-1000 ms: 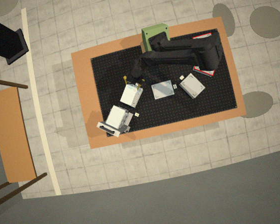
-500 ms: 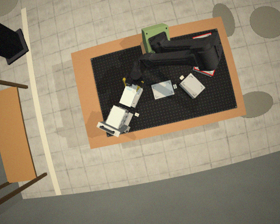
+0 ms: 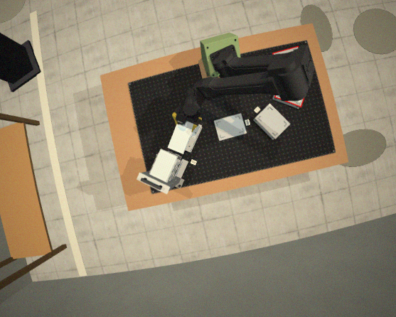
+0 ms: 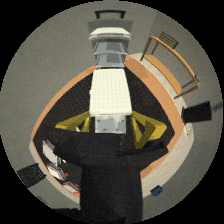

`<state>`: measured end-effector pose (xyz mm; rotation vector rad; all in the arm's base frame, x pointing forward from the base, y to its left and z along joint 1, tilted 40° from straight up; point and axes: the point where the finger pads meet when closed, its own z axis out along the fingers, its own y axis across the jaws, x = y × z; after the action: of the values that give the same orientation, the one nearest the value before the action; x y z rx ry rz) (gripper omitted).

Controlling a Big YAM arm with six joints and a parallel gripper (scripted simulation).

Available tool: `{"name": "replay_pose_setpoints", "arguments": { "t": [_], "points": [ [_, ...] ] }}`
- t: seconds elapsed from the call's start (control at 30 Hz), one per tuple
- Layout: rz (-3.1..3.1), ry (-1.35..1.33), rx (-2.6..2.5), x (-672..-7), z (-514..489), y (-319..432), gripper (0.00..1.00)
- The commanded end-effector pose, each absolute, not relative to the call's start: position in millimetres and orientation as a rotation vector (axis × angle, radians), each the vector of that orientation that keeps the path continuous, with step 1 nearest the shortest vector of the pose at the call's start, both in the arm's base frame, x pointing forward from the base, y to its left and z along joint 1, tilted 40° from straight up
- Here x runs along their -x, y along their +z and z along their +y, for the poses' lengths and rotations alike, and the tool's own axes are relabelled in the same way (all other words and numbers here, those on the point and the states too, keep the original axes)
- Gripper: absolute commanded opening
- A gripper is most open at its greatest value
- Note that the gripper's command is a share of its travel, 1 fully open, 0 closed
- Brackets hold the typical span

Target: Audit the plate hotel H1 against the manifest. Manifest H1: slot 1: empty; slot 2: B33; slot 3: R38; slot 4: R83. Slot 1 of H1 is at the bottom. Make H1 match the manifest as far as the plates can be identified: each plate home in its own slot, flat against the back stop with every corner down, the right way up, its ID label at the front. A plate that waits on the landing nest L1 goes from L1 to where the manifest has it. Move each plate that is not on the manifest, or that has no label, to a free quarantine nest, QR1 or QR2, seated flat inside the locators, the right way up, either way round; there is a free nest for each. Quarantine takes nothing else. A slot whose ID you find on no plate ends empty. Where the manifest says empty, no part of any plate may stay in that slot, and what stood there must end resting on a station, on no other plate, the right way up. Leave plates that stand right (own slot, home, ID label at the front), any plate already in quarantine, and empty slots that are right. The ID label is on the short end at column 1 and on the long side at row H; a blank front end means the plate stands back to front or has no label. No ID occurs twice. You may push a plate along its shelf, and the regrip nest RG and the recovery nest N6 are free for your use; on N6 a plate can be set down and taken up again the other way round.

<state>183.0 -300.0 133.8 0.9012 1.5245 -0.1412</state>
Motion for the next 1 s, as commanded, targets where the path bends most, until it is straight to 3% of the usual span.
{"name": "replay_pose_setpoints", "arguments": {
  "t": [0.0,0.97],
  "points": [
    [1.509,-0.147,-0.882,-190.0,-313.8,149.7,0.86],
    [1.510,-0.144,-0.885,-202.6,-331.8,161.7,0.86]
  ]
}}
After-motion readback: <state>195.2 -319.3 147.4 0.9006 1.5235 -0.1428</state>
